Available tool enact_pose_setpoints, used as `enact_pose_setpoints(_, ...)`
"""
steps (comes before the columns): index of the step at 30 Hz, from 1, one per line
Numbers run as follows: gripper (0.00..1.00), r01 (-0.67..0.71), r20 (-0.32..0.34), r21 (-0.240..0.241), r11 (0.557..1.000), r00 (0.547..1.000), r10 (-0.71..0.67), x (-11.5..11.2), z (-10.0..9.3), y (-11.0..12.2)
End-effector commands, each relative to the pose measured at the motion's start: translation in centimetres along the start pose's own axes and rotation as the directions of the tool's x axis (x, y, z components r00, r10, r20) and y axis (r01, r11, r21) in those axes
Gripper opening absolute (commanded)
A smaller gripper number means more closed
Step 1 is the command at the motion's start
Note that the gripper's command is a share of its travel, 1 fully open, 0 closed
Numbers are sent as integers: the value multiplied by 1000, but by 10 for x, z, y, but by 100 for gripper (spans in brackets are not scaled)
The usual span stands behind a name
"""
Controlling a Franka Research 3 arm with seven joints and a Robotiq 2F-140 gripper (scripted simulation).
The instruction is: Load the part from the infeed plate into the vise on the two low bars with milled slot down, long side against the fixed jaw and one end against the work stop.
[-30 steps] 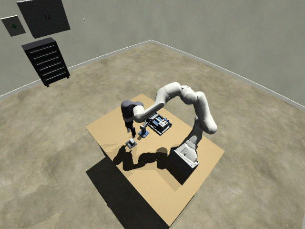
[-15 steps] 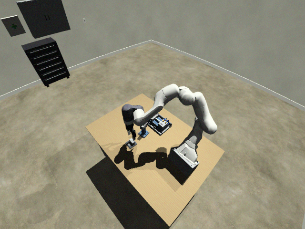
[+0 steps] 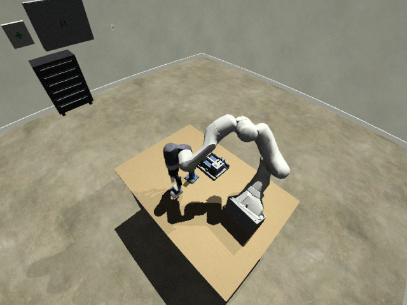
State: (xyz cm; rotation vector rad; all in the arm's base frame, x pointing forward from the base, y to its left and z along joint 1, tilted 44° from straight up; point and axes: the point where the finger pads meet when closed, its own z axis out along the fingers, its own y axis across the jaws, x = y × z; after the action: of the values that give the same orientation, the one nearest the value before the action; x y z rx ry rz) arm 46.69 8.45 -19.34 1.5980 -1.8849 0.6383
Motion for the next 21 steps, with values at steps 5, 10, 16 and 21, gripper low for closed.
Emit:
enact_pose_setpoints(5,51,-7,10,8,1000,1000,7,-2,13,-3)
enact_pose_setpoints(10,51,-7,10,8,1000,1000,7,-2,22,-3)
enact_pose_setpoints(16,51,-7,10,8,1000,1000,7,-3,32,-4)
enact_pose_setpoints(21,51,-7,10,8,1000,1000,7,-3,36,-4)
